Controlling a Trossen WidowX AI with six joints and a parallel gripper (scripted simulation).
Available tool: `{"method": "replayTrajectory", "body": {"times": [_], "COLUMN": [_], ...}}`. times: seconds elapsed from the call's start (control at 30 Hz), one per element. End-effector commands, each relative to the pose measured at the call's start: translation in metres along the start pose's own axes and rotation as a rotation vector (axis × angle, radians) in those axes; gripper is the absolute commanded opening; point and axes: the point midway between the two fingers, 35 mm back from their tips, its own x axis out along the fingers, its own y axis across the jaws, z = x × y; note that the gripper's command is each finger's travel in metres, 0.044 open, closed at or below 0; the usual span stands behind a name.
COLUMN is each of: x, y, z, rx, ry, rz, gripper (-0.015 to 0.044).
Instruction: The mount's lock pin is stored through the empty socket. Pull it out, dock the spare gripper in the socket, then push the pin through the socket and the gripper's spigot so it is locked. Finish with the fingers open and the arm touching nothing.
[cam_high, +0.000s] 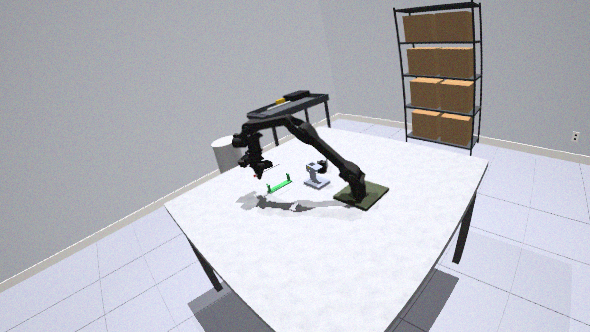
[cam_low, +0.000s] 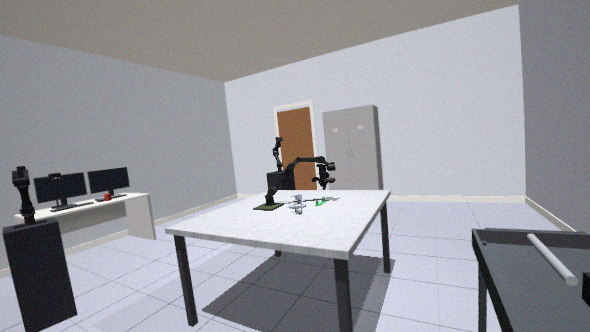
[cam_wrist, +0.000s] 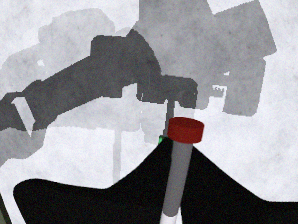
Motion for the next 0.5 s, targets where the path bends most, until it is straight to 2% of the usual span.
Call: {"method": "replayTrajectory", "body": {"times": [0.0, 0.47], "x": [0.002, 0.023], "y": [-0.003, -0.004], "z": [0.001, -0.002], "rx": [-0.005, -0.007], "ry": [0.001, -0.004], "rz": [0.001, -0.008], "gripper": [0.0000, 0.0000]}}
